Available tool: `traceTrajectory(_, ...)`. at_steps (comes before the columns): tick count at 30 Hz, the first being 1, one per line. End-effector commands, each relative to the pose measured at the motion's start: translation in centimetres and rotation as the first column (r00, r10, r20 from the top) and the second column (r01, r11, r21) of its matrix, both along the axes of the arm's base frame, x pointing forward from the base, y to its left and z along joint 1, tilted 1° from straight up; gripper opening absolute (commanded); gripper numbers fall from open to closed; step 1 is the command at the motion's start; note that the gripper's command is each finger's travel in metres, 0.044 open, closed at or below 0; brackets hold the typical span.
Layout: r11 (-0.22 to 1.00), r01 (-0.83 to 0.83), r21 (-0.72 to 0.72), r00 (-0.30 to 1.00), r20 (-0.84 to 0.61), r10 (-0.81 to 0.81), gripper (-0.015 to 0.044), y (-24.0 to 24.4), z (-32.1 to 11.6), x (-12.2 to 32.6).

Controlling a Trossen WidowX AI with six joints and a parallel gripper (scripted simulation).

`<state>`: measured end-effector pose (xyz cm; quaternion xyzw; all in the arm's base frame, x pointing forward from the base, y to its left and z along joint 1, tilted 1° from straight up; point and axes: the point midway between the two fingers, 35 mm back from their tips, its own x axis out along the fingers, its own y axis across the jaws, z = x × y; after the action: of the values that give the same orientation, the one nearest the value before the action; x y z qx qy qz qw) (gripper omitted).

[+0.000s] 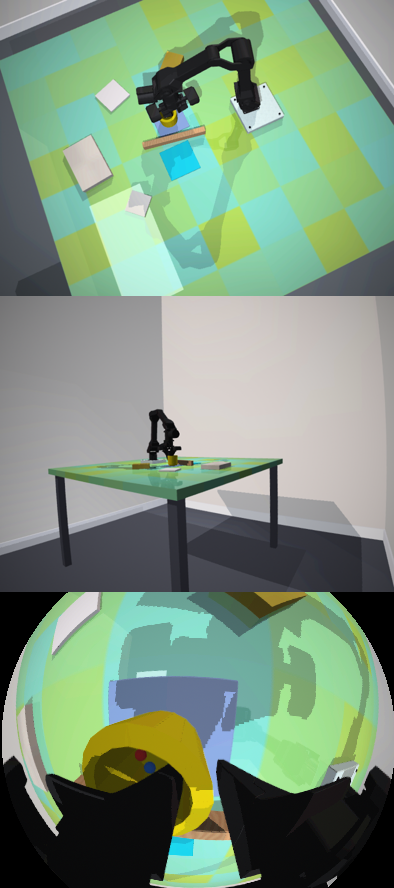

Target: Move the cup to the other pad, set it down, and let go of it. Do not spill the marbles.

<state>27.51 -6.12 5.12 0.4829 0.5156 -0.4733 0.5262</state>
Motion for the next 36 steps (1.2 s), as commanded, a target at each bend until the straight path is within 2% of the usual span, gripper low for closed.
traceTrajectory(1, 1.0, 0.0, 0.0, 1.0, 0.0, 0.0, 0.0087, 0.0, 0.0, 0.0)
traceTrajectory(11, 1.0, 0.0, 0.0, 1.0, 0.0, 0.0, 0.002, 0.0, 0.0, 0.0)
traceTrajectory(12, 1.0, 0.0, 0.0, 1.0, 0.0, 0.0, 0.0, 0.0, 0.0, 0.0)
traceTrajectory(32, 1.0, 0.003, 0.004, 1.0, 0.004, -0.003, 0.0, -0.1, 5.8, -0.2)
traceTrajectory(36, 1.0, 0.008, 0.0, 1.0, 0.001, -0.008, 0.0, -0.2, 5.6, -0.2)
